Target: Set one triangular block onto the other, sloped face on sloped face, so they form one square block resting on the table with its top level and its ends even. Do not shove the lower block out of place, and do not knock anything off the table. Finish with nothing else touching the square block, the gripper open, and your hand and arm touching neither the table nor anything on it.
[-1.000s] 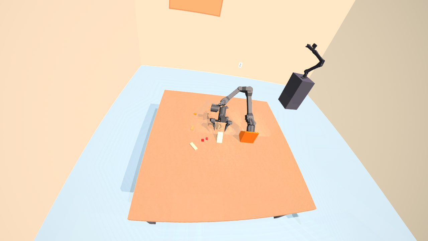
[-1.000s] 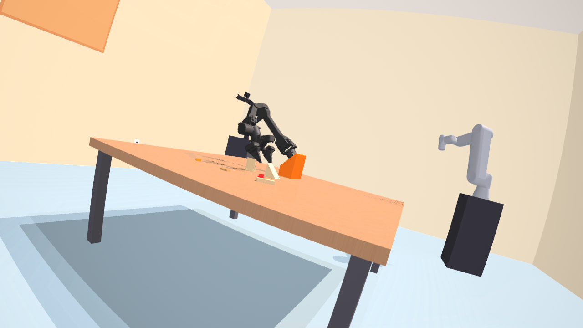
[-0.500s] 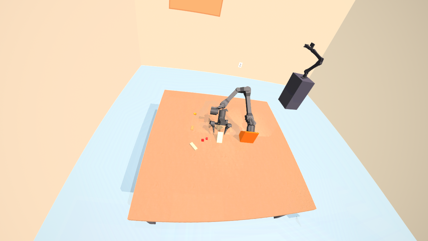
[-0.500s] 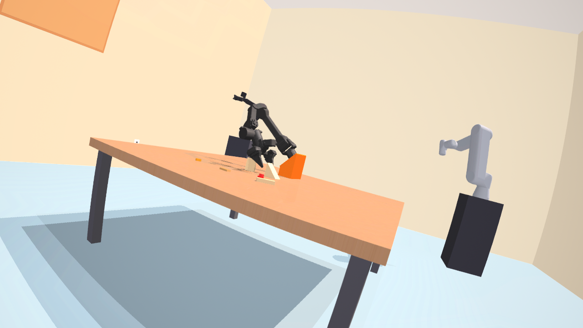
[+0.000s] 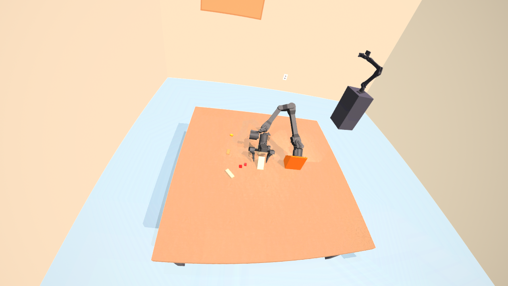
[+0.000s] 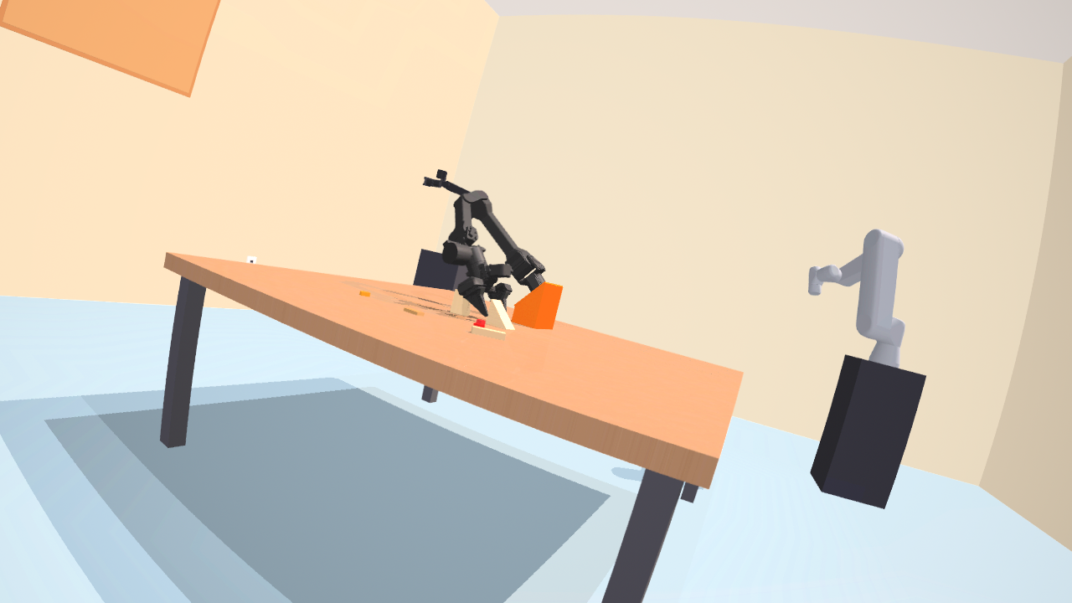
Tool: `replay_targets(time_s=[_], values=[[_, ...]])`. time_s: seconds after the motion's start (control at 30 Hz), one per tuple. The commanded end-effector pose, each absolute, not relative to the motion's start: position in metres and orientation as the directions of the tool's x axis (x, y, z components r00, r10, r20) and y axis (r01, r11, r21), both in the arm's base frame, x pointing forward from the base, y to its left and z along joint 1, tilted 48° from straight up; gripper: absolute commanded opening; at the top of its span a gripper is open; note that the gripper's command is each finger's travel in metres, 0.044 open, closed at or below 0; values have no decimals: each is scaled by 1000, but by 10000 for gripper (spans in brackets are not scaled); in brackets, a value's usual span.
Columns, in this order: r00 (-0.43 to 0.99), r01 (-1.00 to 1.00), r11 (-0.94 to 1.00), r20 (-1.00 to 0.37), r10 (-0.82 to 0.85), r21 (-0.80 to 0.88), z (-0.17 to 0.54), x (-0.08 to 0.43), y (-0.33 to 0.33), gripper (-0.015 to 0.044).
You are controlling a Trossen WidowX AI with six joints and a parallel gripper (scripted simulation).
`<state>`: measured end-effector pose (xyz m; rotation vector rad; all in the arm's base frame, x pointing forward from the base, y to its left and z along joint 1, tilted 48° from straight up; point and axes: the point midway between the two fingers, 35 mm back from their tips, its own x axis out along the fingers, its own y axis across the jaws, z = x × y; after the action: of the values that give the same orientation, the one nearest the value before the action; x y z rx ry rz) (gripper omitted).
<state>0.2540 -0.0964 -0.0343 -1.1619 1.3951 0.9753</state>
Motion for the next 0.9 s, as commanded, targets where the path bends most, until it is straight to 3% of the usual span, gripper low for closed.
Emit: replay_targets(time_s=[0.0, 0.2, 0.5, 0.7, 0.87], values=[[-12, -980, 200, -990, -139, -17, -42, 250, -96, 440], [-12, -980, 200, -990, -139, -16, -49, 249, -97, 440], [-12, -980, 200, -990, -139, -16, -49, 249, -97, 204], [-12, -980, 200, -990, -139, -16, -49, 249, -97, 164], [-11, -979, 203, -990, -140, -17, -47, 249, -95, 32]])
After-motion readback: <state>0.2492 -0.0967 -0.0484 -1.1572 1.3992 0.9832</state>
